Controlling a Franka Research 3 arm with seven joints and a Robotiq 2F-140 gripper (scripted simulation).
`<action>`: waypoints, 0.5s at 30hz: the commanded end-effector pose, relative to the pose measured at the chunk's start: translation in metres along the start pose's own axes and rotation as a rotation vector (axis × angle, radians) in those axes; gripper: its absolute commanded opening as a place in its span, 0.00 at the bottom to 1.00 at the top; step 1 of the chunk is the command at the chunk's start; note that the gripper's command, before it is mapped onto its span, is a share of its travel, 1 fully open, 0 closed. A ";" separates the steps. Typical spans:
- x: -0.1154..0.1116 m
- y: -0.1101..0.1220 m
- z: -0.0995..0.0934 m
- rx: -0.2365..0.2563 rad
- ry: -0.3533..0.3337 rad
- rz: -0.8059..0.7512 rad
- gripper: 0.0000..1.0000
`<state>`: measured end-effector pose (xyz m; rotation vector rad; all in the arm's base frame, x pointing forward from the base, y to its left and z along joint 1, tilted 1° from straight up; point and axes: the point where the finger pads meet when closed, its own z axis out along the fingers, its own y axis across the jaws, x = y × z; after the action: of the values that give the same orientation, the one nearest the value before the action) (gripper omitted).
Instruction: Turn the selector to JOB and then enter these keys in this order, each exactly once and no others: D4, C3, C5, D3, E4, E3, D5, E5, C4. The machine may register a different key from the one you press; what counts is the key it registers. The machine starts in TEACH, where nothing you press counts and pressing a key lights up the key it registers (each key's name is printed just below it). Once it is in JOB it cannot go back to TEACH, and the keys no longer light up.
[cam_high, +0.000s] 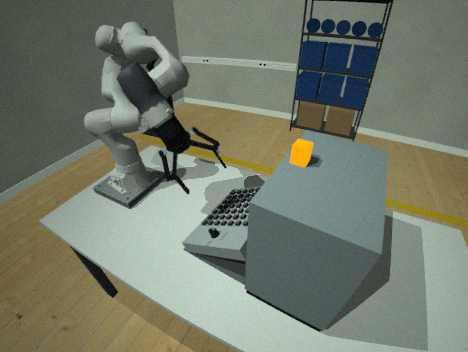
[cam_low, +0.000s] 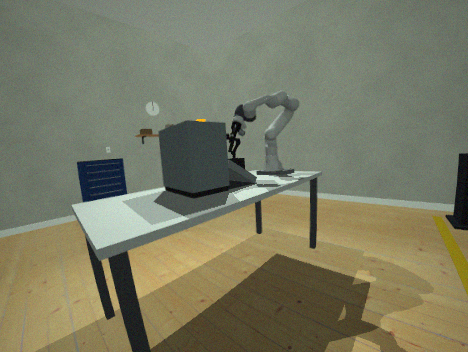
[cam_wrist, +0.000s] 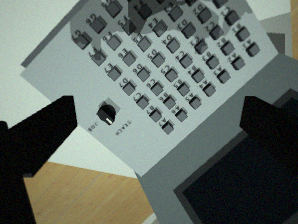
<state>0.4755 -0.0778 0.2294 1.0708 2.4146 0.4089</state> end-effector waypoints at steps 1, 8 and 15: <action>0.002 0.003 0.003 0.017 -0.019 0.166 1.00; 0.010 0.009 0.009 0.027 -0.033 0.255 1.00; 0.017 0.015 0.014 0.035 -0.045 0.331 1.00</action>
<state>0.4810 -0.0547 0.2192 1.3111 2.3045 0.4233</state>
